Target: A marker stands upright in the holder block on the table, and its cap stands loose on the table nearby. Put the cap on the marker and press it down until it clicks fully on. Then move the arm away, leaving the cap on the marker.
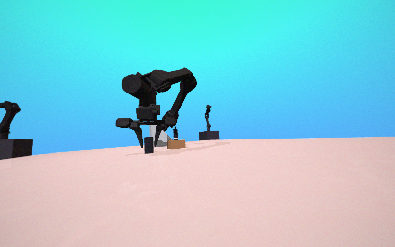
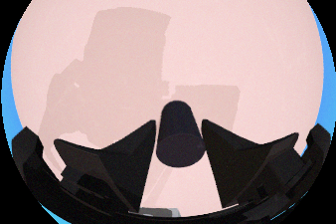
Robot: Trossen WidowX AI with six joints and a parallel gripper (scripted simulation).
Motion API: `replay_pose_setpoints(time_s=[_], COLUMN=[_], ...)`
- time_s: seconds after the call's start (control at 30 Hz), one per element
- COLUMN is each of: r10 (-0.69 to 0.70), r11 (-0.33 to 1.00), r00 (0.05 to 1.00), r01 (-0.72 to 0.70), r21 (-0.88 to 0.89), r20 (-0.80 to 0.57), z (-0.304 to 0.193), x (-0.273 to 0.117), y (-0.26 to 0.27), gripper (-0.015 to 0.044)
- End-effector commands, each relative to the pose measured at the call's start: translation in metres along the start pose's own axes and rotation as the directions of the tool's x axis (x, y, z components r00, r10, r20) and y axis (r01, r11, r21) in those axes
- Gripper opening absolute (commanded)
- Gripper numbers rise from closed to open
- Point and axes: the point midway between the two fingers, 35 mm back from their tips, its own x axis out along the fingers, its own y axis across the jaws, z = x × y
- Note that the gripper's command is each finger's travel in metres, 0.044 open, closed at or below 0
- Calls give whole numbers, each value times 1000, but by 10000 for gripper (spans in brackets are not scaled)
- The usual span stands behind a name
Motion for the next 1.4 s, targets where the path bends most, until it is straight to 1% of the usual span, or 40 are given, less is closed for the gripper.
replay_pose_setpoints(time_s=[0.0,0.23,0.33,0.37,0.83,1.03,1.37], r10=[5,5,4,4,2,2,3], r11=[1000,1000,1000,1000,1000,1000,1000], r00=[1000,1000,1000,1000,1000,1000,1000], r01=[-5,-5,-4,-4,-2,-2,-3], r21=[4,4,4,4,4,4,5], r20=[2,2,2,2,2,2,1], z=[0,0,1,1,0,-1,-16], x=[1,1,-4,-7,-57,-60,-75], y=[1,0,0,0,-1,1,23], gripper=[135,89,10,0,0,0,0])
